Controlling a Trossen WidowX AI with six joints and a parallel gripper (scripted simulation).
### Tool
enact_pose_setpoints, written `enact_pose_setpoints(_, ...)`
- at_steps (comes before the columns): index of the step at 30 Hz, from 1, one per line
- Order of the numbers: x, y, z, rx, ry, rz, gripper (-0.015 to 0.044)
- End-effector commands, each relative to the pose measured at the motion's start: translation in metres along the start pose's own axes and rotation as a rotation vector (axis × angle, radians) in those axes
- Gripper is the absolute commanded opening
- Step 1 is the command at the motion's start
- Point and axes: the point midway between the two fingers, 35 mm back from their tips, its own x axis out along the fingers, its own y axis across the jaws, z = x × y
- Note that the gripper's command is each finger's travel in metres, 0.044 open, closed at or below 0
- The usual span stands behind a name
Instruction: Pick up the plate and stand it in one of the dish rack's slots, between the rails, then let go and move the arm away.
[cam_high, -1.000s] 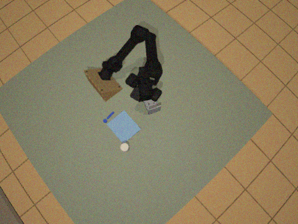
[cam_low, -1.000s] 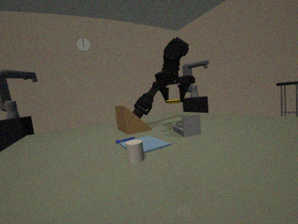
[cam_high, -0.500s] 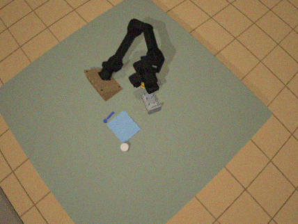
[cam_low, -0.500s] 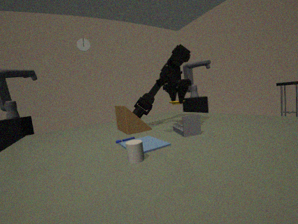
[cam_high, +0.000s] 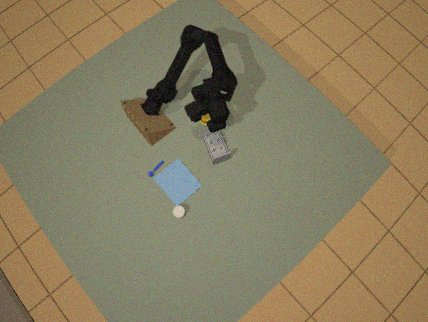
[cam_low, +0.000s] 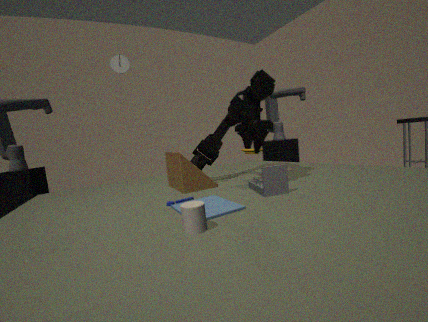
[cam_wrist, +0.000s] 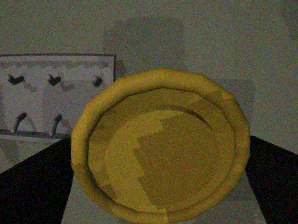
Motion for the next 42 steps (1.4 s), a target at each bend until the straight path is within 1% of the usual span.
enact_pose_setpoints(1,0.011,-0.007,0.007,-0.055,-0.091,-0.012,0.0000)
enact_pose_setpoints(11,0.031,-0.013,0.024,-0.205,-0.319,-0.021,0.0000)
enact_pose_setpoints(21,0.044,-0.013,0.039,-0.356,-0.531,0.010,0.0000)
enact_pose_setpoints(31,0.052,-0.008,0.048,-0.506,-0.723,0.080,0.0000)
enact_pose_setpoints(42,0.056,0.000,0.051,-0.663,-0.904,0.201,0.0000)
